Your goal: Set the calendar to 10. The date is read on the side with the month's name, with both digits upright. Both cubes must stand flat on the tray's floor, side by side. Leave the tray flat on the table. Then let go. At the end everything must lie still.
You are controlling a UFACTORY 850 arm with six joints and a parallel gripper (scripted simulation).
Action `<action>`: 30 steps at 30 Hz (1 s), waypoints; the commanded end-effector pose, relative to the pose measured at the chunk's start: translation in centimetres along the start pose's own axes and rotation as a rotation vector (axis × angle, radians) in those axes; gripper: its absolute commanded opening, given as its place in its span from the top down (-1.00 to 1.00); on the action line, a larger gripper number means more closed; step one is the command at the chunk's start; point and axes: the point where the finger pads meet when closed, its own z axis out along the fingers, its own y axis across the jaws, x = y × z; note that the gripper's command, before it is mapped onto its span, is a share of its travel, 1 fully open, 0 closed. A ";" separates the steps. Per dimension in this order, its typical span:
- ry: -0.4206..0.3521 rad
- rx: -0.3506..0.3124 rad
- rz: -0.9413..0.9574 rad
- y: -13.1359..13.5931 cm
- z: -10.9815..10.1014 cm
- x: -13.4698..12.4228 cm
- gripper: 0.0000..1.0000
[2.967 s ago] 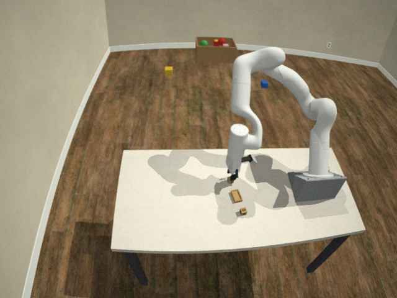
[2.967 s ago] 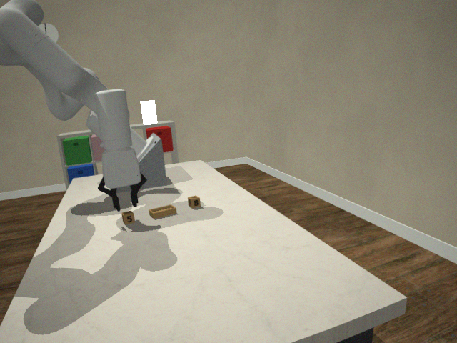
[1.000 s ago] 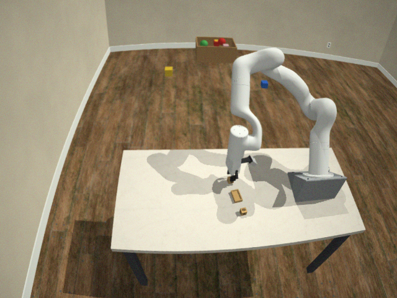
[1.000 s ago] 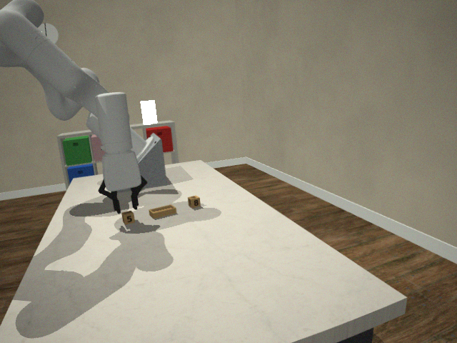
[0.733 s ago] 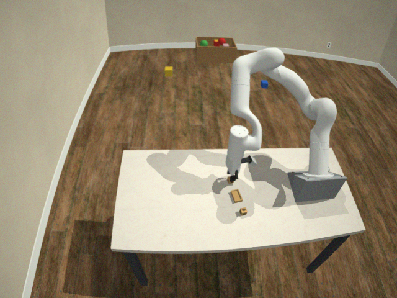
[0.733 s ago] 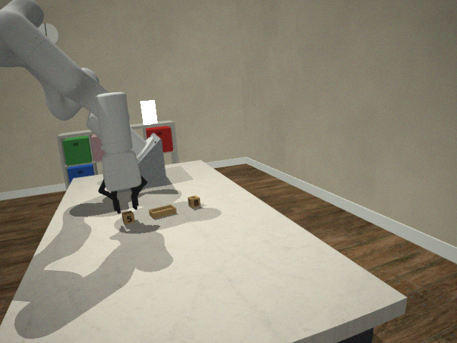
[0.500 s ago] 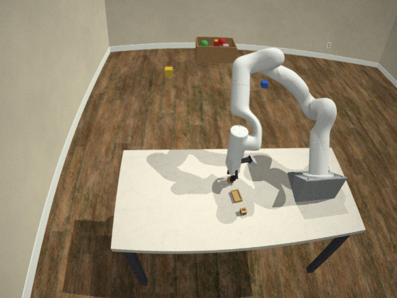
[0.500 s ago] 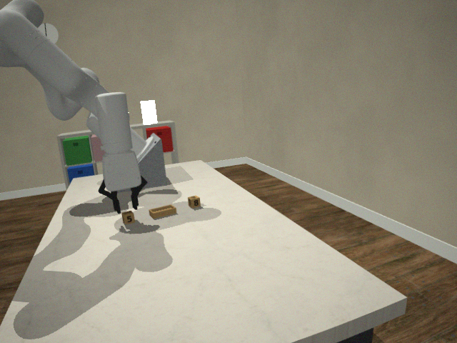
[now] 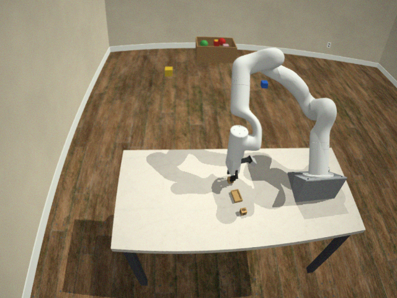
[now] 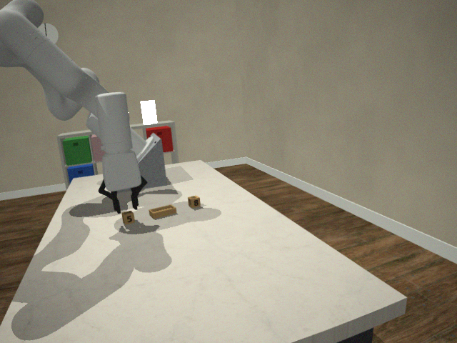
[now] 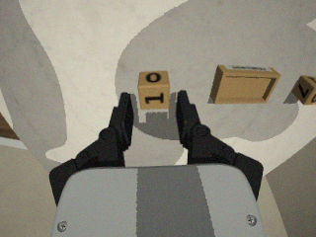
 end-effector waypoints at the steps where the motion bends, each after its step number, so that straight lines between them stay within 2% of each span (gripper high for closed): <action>1: -0.001 0.000 0.000 0.0 -0.1 -0.1 0.05; 18: -0.001 0.000 0.000 0.0 0.0 -0.1 0.05; 30: -0.001 0.000 0.000 0.0 1.2 -0.1 0.05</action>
